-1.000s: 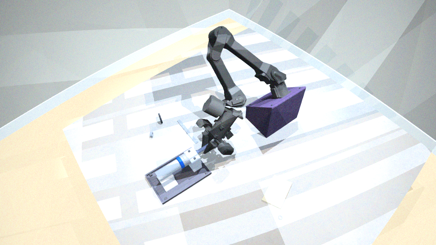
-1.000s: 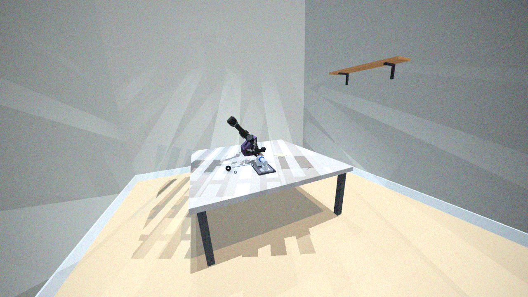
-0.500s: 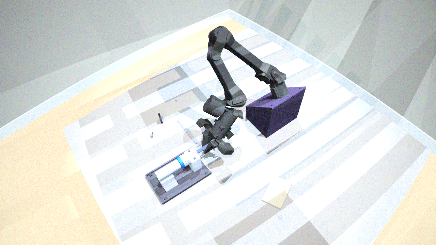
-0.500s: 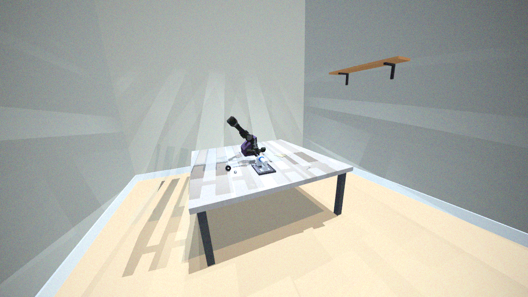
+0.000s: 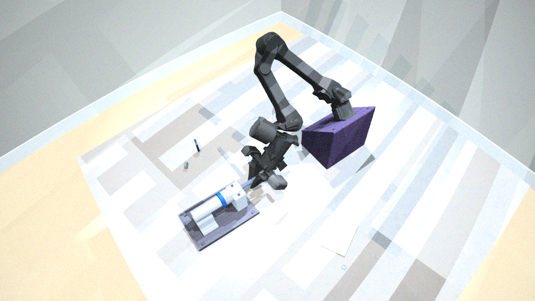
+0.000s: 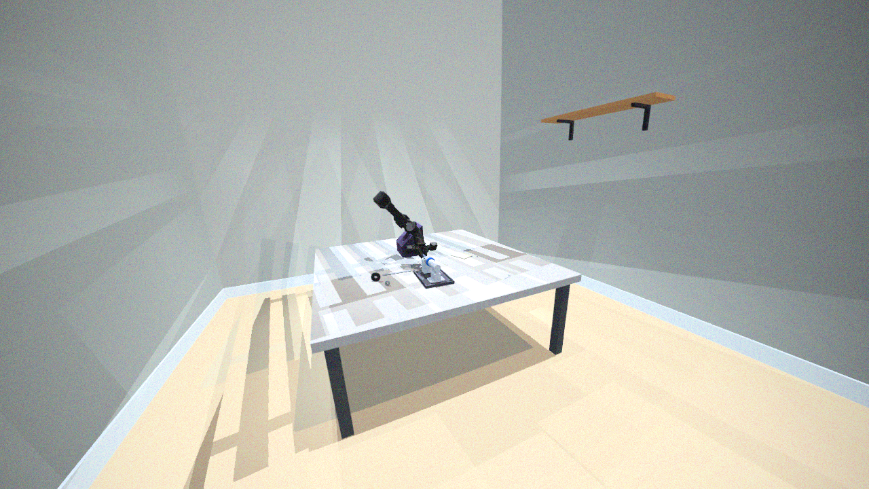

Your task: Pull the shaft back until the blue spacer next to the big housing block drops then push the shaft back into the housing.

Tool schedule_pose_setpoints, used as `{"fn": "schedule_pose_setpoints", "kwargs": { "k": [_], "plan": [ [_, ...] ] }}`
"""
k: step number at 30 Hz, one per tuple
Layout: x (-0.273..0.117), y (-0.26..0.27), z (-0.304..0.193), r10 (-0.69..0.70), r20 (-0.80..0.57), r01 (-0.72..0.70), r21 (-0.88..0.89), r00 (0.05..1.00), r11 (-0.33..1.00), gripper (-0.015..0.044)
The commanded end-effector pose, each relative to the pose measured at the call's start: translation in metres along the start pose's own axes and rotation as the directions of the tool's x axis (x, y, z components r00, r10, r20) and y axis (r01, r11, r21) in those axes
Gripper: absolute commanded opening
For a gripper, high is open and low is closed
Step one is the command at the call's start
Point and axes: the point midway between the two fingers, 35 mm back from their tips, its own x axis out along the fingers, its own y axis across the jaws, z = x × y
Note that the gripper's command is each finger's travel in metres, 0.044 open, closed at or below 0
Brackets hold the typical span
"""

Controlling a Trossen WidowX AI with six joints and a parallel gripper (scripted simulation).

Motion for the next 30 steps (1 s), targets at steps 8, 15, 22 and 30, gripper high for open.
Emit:
{"fn": "schedule_pose_setpoints", "kwargs": {
  "k": [8,15,22,30],
  "plan": [
    [-0.0016,-0.0001,0.0021,0.000,0.002,0.000,-0.003,1.000,1.000,0.0000],
    [-0.0021,-0.0001,0.0026,0.000,0.002,0.000,-0.003,1.000,1.000,0.0000],
    [-0.0025,-0.0001,0.0030,0.000,0.002,0.000,-0.003,1.000,1.000,0.0000],
    [-0.0029,-0.0002,0.0035,0.000,0.002,0.000,-0.003,1.000,1.000,0.0000]
  ]
}}
